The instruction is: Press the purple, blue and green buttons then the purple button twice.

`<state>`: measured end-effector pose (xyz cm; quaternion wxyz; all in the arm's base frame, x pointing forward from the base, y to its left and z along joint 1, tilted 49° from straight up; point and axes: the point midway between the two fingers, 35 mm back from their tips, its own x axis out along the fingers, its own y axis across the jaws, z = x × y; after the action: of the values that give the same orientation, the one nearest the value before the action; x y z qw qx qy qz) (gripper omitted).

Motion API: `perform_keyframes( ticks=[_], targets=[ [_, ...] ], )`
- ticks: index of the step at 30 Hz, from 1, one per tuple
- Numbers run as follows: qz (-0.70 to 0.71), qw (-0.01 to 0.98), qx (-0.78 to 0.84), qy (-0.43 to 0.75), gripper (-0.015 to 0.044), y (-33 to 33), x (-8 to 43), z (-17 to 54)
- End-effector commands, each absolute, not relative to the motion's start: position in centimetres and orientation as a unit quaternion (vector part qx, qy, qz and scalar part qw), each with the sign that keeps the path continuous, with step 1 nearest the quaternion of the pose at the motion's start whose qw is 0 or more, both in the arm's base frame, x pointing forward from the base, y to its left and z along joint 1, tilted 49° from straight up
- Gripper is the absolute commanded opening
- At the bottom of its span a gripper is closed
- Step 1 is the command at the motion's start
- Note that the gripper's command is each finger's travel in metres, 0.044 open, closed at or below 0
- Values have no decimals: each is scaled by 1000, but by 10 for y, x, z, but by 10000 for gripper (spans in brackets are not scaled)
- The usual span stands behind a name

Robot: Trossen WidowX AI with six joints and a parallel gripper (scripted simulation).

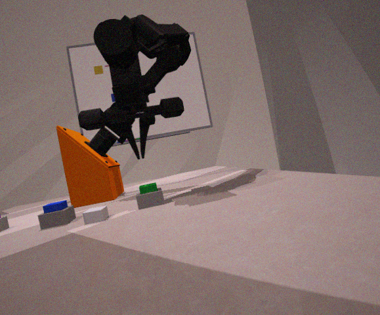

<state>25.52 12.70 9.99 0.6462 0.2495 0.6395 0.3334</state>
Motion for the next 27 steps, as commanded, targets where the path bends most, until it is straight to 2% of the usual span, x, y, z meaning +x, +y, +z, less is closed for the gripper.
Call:
perform_keyframes(
  ticks=[1, 27],
  targets=[
    [335, 644, 255, 639, 20, 148, 251, 85],
    [335, 643, 255, 639, 20, 173, 249, 64]
  ],
)
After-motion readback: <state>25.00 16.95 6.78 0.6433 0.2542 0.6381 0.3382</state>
